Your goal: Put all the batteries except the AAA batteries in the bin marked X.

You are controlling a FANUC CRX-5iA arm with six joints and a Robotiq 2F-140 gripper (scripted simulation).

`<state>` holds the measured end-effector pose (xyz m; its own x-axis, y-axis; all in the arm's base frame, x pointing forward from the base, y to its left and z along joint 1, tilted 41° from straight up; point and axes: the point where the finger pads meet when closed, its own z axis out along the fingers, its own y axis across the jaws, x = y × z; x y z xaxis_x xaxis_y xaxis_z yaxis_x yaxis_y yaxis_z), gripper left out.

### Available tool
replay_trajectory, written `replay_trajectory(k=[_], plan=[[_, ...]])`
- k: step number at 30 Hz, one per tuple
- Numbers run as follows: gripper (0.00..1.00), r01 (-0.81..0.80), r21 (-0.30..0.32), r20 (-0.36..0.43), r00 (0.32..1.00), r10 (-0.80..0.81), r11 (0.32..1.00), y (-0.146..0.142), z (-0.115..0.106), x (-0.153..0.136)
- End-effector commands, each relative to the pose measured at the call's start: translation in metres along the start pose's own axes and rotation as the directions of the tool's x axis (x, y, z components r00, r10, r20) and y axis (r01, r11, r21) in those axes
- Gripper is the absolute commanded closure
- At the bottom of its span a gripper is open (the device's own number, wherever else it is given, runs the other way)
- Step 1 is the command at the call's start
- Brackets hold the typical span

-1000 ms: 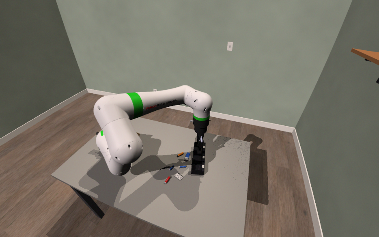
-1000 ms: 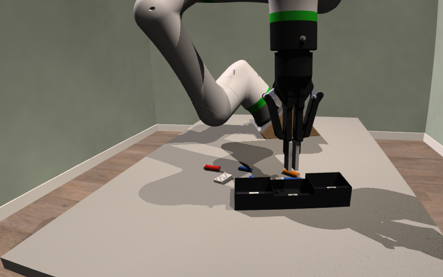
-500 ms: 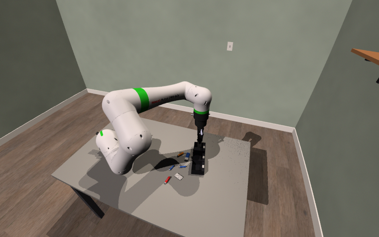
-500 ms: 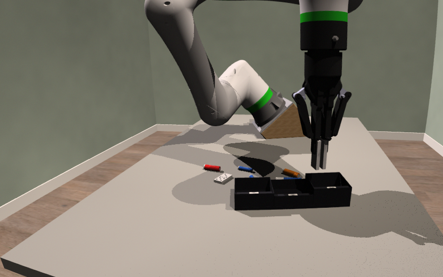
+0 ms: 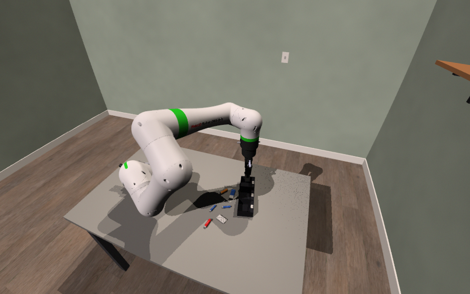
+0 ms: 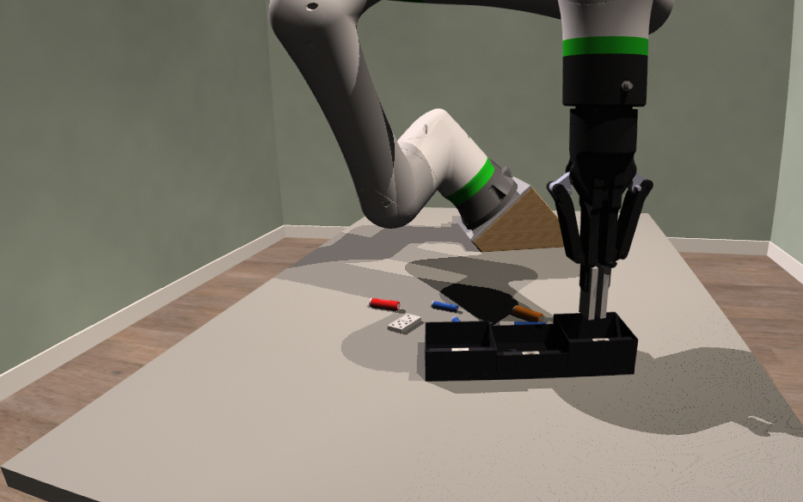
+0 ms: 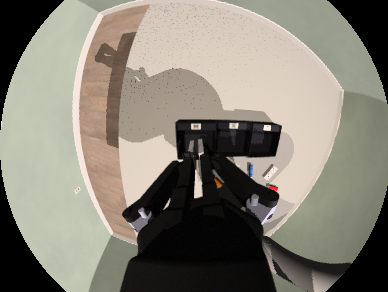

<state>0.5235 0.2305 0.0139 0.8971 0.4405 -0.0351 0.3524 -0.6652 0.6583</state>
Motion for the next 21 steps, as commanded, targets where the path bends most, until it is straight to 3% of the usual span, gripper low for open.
replay_trajectory(k=[1,16,21], plan=[[0.95,0.000,0.000,-0.001,1.000,0.000,1.000,0.000,0.008,0.000],[0.95,0.000,0.000,-0.001,1.000,0.000,1.000,0.000,0.042,0.000],[0.95,0.000,0.000,-0.001,1.000,0.000,1.000,0.000,0.043,0.000]])
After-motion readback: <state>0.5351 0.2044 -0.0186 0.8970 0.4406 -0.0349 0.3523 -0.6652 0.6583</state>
